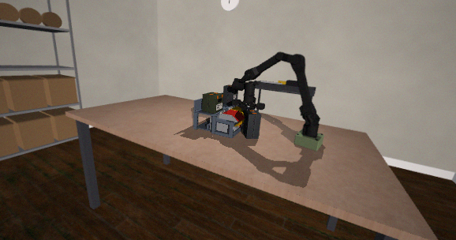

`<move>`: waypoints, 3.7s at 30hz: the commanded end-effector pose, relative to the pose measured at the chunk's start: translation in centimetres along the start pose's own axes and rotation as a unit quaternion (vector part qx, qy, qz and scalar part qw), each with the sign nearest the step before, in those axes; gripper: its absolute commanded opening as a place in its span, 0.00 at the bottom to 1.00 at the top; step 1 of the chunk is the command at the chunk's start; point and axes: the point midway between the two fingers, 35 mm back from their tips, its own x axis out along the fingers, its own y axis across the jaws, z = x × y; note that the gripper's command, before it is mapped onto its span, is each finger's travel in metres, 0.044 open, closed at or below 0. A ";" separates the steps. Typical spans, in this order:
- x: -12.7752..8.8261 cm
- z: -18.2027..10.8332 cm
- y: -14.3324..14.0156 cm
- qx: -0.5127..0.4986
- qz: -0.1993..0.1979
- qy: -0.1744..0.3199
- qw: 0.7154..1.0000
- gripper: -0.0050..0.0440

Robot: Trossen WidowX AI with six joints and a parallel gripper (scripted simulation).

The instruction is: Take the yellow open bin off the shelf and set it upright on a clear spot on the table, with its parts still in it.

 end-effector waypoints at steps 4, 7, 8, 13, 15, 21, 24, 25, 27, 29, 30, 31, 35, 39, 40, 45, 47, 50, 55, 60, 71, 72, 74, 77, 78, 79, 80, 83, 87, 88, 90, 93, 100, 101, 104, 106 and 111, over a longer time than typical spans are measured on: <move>-1.8 0.0 0.4 0.002 0.012 -0.003 1.000 0.10; -1.8 0.0 0.4 0.002 0.012 -0.003 1.000 0.10; -1.8 0.0 0.4 0.002 0.012 -0.003 1.000 0.10; -1.8 0.0 0.4 0.002 0.012 -0.003 1.000 0.10; -1.8 0.0 0.4 0.002 0.012 -0.003 1.000 0.10; -2.4 0.0 0.3 0.002 0.013 -0.003 1.000 0.10; -2.4 0.0 0.3 0.002 0.013 -0.003 1.000 0.10; -2.4 0.0 0.3 0.002 0.013 -0.003 1.000 0.10; -2.4 0.0 0.3 0.002 0.013 -0.003 1.000 0.10; -2.4 0.0 0.3 0.002 0.013 -0.003 1.000 0.10; -2.4 0.0 0.3 0.002 0.013 -0.003 1.000 0.10; -2.4 0.0 0.3 0.002 0.013 -0.003 1.000 0.10; -2.5 0.0 0.3 0.001 0.010 -0.002 1.000 0.10; -3.4 0.0 0.4 0.002 0.014 -0.003 1.000 0.10; -3.4 0.0 0.4 0.002 0.014 -0.003 1.000 0.10; -3.4 0.0 0.4 0.002 0.014 -0.003 1.000 0.10; -3.4 0.0 0.4 0.002 0.014 -0.003 1.000 0.10; -3.4 0.0 0.4 0.002 0.014 -0.003 1.000 0.10; -4.3 0.1 0.5 0.002 0.013 -0.003 1.000 0.10; -4.3 0.1 0.5 0.002 0.013 -0.003 1.000 0.10; -4.0 0.1 0.5 0.002 0.012 -0.003 1.000 0.10; -4.1 0.1 0.5 0.002 0.014 -0.003 1.000 0.10; -4.1 0.1 0.5 0.002 0.014 -0.003 1.000 0.10; -4.1 0.1 0.5 0.002 0.014 -0.003 1.000 0.10; -4.1 0.1 0.5 0.002 0.014 -0.003 1.000 0.10; -4.1 0.1 0.5 0.002 0.014 -0.003 1.000 0.10; -4.1 0.1 0.5 0.002 0.014 -0.003 1.000 0.10; -4.1 0.1 0.5 0.002 0.014 -0.003 1.000 0.10; -3.9 0.0 0.5 0.002 0.011 -0.002 1.000 0.10; -3.9 0.1 0.5 0.002 0.012 -0.003 1.000 0.10; -4.0 0.1 0.5 0.002 0.014 -0.003 1.000 0.10; -4.0 0.1 0.5 0.002 0.014 -0.003 1.000 0.10; -4.0 0.1 0.5 0.002 0.014 -0.003 1.000 0.10; -4.0 0.1 0.5 0.002 0.014 -0.003 1.000 0.10; -3.8 0.0 0.5 0.002 0.012 -0.002 1.000 0.10; -3.8 0.1 0.5 0.002 0.014 -0.003 1.000 0.10; -3.8 0.1 0.5 0.002 0.014 -0.003 1.000 0.10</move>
